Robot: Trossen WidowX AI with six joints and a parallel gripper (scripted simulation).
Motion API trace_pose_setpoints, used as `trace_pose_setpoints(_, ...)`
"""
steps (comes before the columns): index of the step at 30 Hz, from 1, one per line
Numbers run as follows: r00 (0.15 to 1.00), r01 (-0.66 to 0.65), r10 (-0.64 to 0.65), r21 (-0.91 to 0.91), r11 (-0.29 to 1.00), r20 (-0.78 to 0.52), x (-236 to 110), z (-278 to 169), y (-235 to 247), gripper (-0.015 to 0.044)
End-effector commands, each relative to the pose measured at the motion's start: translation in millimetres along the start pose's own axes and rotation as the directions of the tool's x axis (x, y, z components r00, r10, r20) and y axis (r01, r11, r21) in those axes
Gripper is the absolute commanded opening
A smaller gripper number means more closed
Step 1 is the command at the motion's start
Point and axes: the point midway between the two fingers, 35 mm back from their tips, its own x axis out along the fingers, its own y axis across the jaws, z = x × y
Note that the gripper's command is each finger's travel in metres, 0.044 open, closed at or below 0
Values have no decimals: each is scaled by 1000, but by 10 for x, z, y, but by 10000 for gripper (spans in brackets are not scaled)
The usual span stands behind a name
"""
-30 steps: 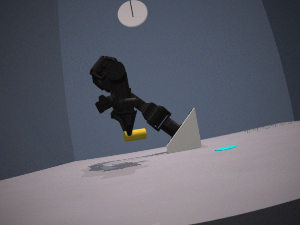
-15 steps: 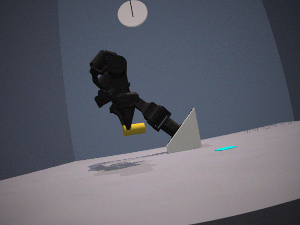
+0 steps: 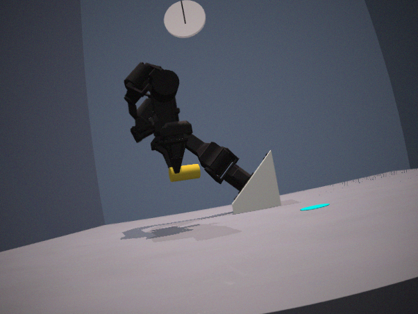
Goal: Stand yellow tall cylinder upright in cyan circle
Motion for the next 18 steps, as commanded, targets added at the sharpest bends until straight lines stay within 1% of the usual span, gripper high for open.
trace_pose_setpoints(1,1000,-3,3,3,1000,-2,-31,0,6,105)
trace_pose_setpoints(5,1000,-6,6,-40,999,-4,-40,-29,61,105)
trace_pose_setpoints(18,1000,-30,25,-316,948,-18,-101,-247,405,105)
